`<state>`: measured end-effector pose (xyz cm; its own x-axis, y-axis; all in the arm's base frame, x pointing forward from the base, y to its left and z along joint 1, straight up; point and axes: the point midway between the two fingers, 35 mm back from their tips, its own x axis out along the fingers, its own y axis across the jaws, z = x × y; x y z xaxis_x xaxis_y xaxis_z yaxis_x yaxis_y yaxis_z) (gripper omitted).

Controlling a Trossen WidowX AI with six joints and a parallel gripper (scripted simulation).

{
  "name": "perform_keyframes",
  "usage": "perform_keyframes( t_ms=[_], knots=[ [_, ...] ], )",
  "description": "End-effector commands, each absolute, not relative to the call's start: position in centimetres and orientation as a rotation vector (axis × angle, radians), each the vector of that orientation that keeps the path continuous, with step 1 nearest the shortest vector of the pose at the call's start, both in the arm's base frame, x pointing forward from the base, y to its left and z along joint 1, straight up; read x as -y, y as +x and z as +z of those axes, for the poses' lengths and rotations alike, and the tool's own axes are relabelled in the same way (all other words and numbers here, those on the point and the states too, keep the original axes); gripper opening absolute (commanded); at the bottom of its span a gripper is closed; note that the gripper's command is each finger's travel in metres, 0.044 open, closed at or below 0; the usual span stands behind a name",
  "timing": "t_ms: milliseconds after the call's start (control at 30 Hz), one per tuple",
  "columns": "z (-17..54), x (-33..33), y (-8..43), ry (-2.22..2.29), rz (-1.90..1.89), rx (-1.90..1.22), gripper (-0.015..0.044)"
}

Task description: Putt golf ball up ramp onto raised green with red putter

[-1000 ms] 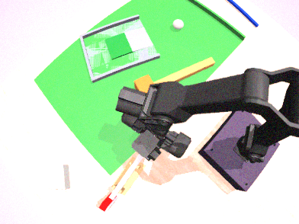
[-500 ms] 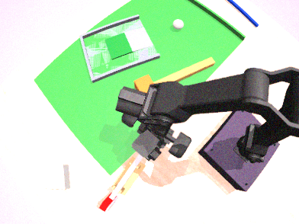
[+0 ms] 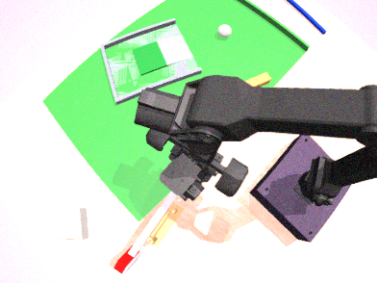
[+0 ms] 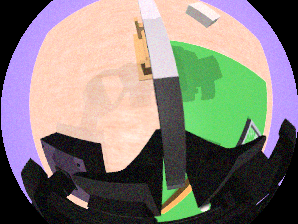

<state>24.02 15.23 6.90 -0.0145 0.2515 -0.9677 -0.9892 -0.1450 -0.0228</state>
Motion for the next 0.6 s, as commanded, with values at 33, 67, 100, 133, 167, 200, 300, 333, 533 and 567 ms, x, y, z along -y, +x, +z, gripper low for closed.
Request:
perform_keyframes(
  t_ms=[33,67,100,133,167,200,300,333,533,567],
  knots=[
    [8.7,-15.3,23.8,-1.119,1.425,-0.926,0.0000],
    [7.8,-15.2,24.1,-1.121,1.415,-0.939,0.0000],
    [7.8,-14.9,24.2,-1.111,1.401,-0.949,0.0000],
    [7.8,-14.5,24.5,-1.094,1.379,-0.966,0.0000],
    [7.8,-14.1,24.8,-1.074,1.353,-0.987,0.0000],
    [7.9,-13.6,25.1,-1.053,1.326,-1.007,0.0000],
    [8.0,-12.2,26.0,-0.990,1.245,-1.064,0.0000],
    [8.0,-11.7,26.3,-0.969,1.218,-1.082,0.0000],
    [8.1,-8.6,27.6,-0.860,1.071,-1.167,0.0000],
    [8.1,-8.1,27.8,-0.842,1.047,-1.180,0.0000]
  ],
)
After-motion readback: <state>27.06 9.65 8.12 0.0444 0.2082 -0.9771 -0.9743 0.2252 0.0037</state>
